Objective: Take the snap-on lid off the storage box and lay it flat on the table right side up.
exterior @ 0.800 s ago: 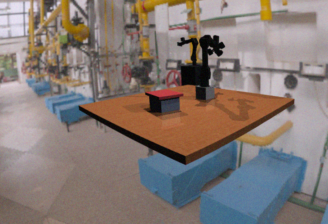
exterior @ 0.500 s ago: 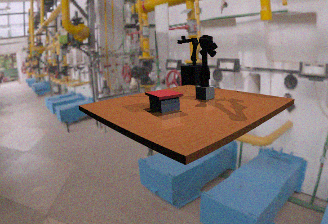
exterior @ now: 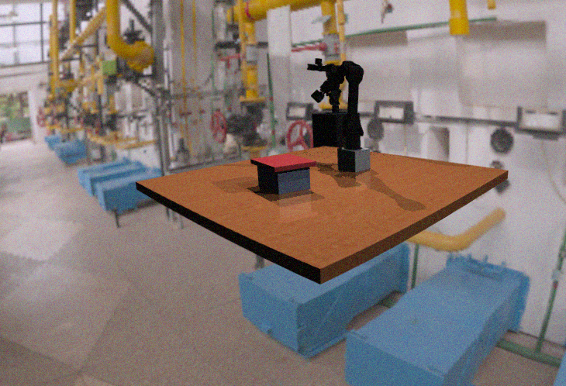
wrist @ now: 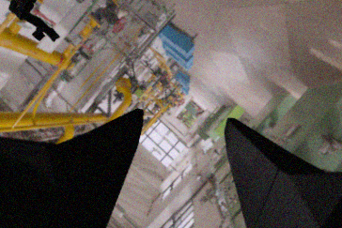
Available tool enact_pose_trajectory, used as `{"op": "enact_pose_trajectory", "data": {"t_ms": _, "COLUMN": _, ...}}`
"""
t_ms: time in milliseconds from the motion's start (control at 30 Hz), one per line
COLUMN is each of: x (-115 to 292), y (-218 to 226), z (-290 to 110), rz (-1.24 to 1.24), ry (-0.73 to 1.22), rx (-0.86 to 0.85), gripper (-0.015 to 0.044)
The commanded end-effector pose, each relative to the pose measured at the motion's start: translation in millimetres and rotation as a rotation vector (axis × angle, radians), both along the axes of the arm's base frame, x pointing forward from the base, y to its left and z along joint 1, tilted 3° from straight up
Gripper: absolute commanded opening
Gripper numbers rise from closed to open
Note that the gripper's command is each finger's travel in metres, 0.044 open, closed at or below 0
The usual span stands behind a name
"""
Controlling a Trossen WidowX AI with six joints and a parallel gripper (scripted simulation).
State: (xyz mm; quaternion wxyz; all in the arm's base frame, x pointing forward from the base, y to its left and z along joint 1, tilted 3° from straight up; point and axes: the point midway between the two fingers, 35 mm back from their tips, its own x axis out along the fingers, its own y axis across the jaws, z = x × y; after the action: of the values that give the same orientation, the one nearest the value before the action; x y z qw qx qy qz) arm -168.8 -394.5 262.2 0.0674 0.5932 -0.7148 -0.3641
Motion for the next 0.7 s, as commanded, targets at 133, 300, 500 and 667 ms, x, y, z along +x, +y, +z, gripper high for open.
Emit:
{"op": "enact_pose_trajectory", "data": {"t_ms": 133, "x": 133.4, "y": -11.9, "z": -18.4, "rz": 0.3, "ry": 0.078, "rx": 0.073, "gripper": 0.0235}}
{"op": "enact_pose_trajectory", "data": {"t_ms": 300, "x": 195.5, "y": -2.6, "z": -28.3, "rz": 0.448, "ry": 0.122, "rx": 0.102, "gripper": 0.0235}}
{"op": "enact_pose_trajectory", "data": {"t_ms": 500, "x": 294.0, "y": 35.6, "z": -45.7, "rz": 0.71, "ry": 0.214, "rx": 0.14, "gripper": 0.0235}}
{"op": "enact_pose_trajectory", "data": {"t_ms": 667, "x": 343.5, "y": 69.1, "z": -56.1, "rz": 0.864, "ry": 0.276, "rx": 0.152, "gripper": 0.0235}}
